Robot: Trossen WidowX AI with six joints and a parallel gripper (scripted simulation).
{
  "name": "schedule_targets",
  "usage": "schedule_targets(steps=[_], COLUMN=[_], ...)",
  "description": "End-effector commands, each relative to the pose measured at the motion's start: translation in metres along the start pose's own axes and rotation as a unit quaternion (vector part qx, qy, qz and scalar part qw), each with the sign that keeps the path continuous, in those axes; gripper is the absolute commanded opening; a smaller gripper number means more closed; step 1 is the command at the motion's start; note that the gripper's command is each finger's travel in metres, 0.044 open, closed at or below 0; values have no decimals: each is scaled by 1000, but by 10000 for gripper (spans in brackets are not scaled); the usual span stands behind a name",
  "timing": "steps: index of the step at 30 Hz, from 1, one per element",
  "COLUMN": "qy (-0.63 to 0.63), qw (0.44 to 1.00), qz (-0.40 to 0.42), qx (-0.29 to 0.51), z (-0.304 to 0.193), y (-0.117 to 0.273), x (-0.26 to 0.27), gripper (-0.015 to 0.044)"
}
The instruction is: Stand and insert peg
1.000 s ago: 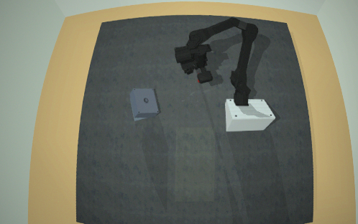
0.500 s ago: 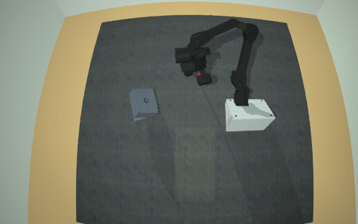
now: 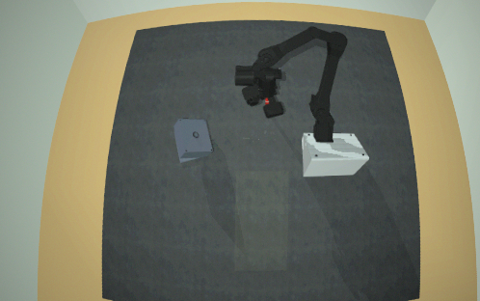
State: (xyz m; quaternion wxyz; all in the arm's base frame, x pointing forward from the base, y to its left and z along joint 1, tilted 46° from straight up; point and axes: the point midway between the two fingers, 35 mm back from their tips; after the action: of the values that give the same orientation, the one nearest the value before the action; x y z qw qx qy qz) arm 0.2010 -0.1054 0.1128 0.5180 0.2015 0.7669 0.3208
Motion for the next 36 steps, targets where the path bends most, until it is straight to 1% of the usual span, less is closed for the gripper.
schedule_targets(steps=[1,10,25,32,36], qy=[2,2,0,0,0], qw=[1000,1000,1000,1000,1000], qz=[-3,-5,-2,-2,-1], qx=[2,3,1,1,1], z=[-2,-3,-2,-2,-1], y=[-7,-19,-15,-15,-10], x=[0,-1,-1,-1,0], gripper=[440,440,46,0,0])
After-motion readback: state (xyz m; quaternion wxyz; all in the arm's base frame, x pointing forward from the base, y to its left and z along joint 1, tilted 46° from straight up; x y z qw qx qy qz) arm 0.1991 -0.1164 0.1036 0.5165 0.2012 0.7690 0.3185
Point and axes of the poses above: the point midway between the two fingers, 35 mm back from their tips, its own y axis back along the fingers, its own x axis across the jaws, z = x × y, and after that the axes turned 6 degrees about y, right-handed
